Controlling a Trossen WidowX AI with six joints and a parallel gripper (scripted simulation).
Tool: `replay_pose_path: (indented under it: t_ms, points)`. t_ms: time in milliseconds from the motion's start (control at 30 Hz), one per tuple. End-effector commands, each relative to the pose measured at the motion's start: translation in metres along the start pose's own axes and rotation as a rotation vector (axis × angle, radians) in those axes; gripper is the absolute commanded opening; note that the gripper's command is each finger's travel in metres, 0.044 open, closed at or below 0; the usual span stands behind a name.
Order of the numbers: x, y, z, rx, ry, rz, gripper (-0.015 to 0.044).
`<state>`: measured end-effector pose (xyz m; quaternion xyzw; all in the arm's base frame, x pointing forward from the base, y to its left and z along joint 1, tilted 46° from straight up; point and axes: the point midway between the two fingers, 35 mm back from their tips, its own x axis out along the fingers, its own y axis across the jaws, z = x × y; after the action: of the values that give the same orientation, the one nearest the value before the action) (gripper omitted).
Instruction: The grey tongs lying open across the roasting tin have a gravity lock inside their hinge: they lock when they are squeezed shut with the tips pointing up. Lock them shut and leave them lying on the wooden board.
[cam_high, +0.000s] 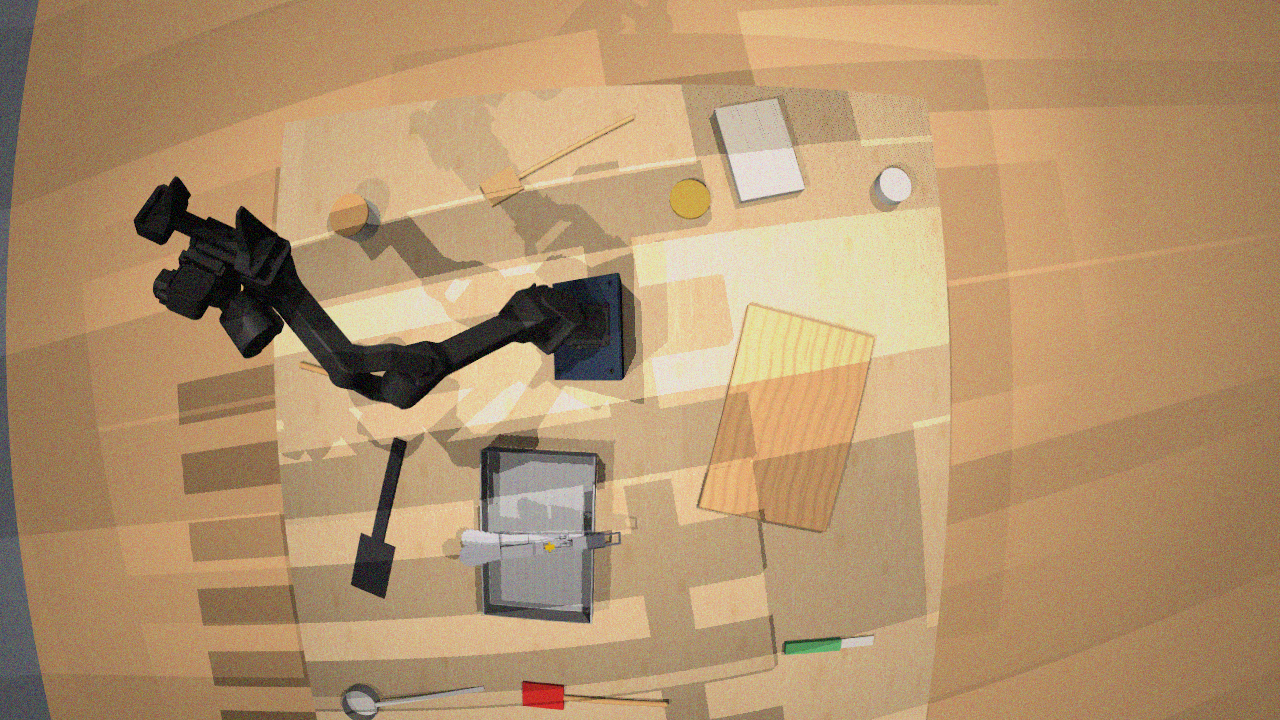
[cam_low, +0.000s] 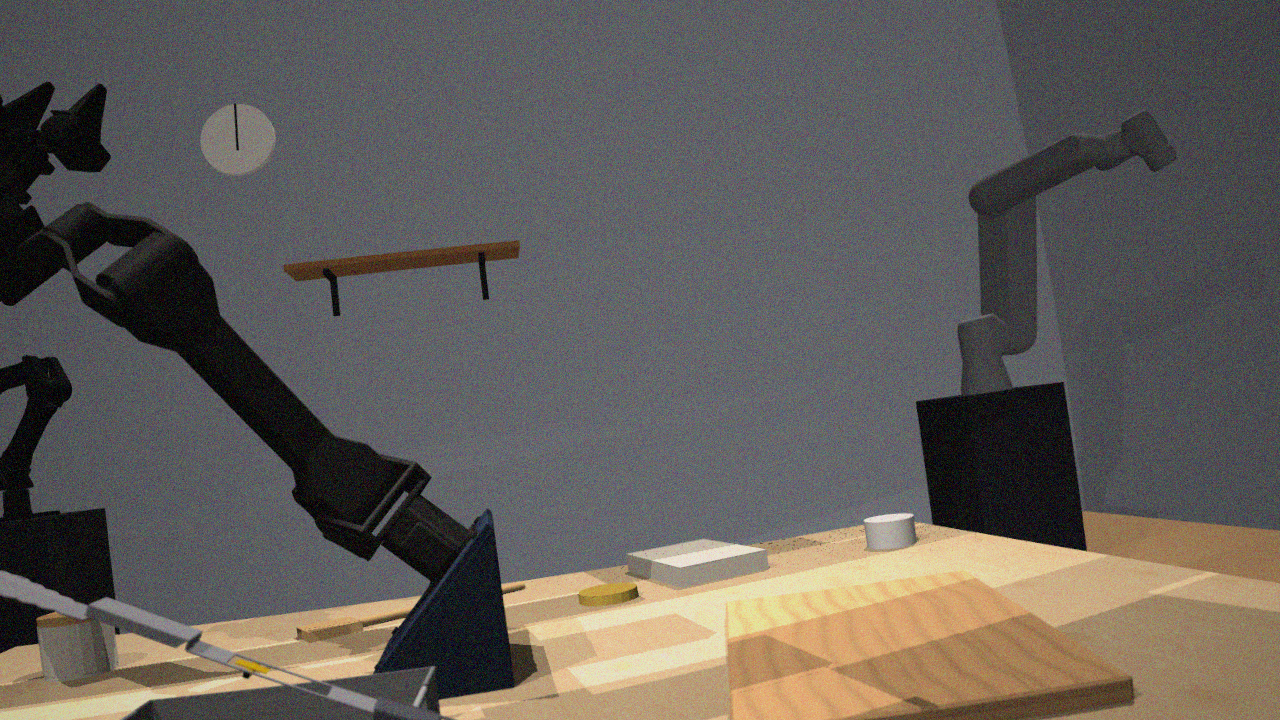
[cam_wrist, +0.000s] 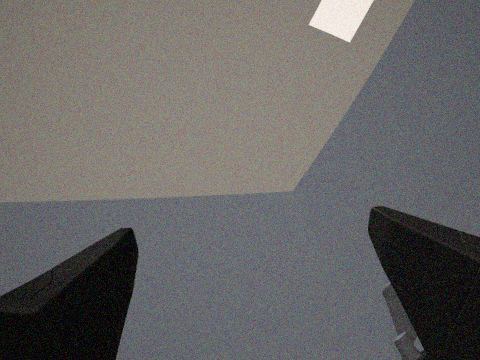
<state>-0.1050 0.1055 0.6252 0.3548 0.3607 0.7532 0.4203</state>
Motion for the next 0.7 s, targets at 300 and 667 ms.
replay_pose_path:
  t_ms: [300, 667]
  points:
    - [-0.011, 0.029, -0.026, -0.108, 0.090, 0.111, 0.0190]
    - [-0.082, 0.102, -0.088, -0.362, 0.287, 0.487, -0.0099]
